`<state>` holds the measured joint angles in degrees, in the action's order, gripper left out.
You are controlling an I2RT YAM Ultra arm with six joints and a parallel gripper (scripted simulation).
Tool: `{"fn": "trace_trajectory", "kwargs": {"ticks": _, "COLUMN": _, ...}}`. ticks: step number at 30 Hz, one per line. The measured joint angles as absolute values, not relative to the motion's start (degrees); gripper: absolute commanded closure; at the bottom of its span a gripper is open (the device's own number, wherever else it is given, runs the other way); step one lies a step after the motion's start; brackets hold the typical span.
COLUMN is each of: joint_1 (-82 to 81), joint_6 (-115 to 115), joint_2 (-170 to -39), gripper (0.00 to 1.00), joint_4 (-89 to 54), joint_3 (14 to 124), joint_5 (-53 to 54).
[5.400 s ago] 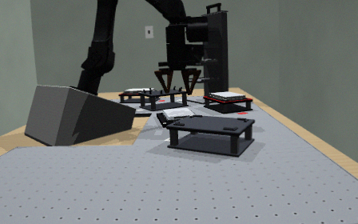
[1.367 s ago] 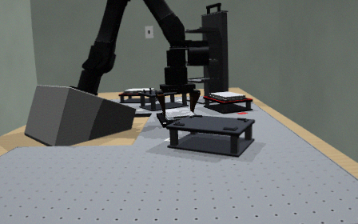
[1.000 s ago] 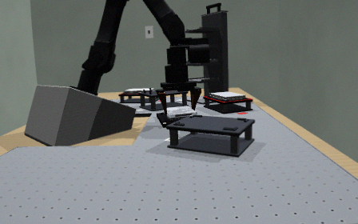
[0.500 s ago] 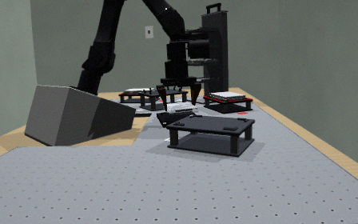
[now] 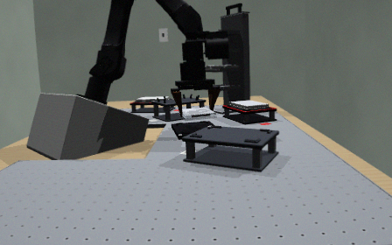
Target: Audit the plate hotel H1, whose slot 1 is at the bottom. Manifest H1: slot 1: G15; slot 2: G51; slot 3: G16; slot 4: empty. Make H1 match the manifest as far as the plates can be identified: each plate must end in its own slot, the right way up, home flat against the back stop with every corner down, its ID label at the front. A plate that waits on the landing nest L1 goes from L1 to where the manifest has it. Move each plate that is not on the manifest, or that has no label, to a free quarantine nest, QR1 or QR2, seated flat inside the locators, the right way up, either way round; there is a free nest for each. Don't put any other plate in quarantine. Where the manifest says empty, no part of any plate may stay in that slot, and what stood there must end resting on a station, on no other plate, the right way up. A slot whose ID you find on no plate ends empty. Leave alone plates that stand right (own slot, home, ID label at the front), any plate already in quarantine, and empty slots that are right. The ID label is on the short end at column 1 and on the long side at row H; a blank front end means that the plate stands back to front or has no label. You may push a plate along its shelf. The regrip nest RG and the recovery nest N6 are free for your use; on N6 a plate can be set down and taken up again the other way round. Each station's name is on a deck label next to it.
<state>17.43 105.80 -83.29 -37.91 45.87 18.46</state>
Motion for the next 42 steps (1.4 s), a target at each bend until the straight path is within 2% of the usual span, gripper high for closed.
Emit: {"fn": "trace_trajectory", "kwargs": {"ticks": 42, "joint_1": 20.6, "joint_6": 109.03, "joint_2": -78.87, "gripper": 0.14, "joint_4": -48.53, "joint_3": 50.81, "joint_5": 19.18}}
